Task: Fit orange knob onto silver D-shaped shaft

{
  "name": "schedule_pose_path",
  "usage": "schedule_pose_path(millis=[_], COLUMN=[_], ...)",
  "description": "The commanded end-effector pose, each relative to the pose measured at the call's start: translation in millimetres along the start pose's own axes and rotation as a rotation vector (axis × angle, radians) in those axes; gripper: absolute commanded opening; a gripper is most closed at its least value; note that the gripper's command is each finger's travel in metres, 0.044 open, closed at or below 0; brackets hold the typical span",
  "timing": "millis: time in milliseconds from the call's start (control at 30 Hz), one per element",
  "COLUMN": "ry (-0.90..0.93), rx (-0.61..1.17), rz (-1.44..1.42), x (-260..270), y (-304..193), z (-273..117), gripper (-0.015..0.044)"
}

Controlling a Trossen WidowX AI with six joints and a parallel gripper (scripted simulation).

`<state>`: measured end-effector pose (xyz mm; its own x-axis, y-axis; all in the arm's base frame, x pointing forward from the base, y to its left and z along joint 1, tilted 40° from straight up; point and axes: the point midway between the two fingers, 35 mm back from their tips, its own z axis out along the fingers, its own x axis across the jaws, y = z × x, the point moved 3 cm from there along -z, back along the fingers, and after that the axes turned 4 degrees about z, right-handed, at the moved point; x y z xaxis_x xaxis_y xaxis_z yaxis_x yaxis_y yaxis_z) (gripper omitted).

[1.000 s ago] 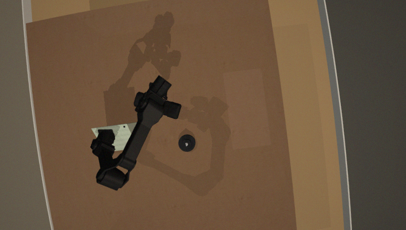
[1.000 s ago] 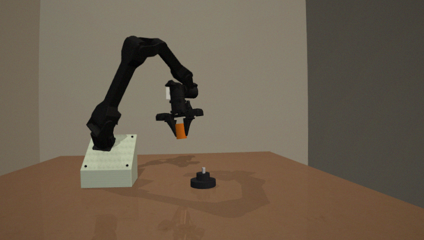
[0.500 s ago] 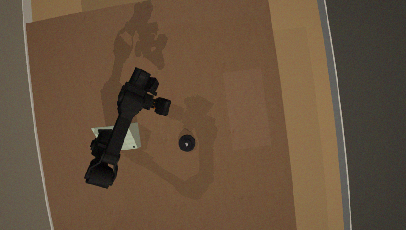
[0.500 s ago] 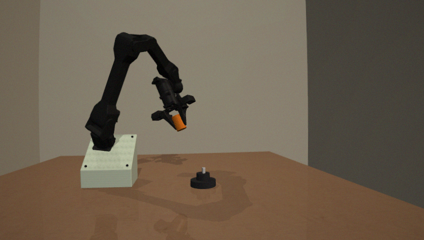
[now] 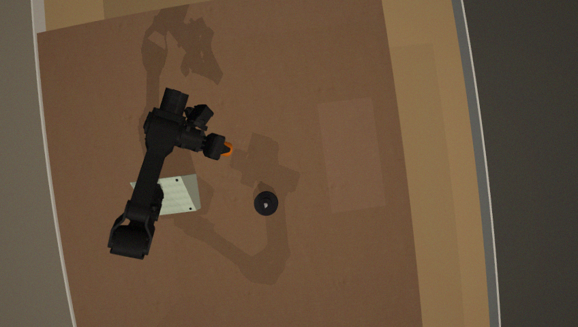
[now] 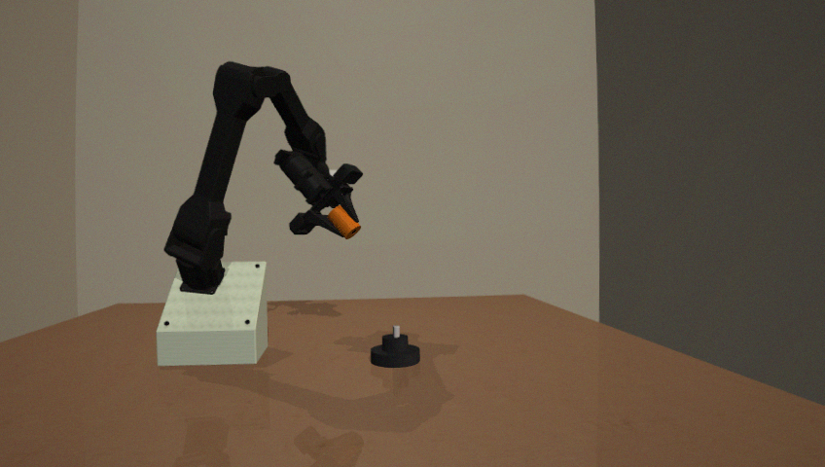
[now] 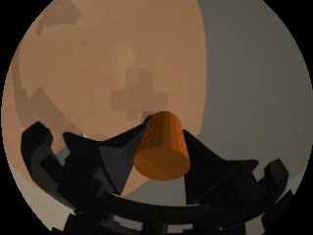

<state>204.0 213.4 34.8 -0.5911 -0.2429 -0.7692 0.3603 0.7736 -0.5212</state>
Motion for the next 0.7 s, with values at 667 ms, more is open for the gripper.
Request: schedule_pose_path(millis=[667], ry=[-0.288], rx=[-0.027], rz=[-0.001], x=[4.8], y=[1.7], z=[-18.4], gripper=[0.0])
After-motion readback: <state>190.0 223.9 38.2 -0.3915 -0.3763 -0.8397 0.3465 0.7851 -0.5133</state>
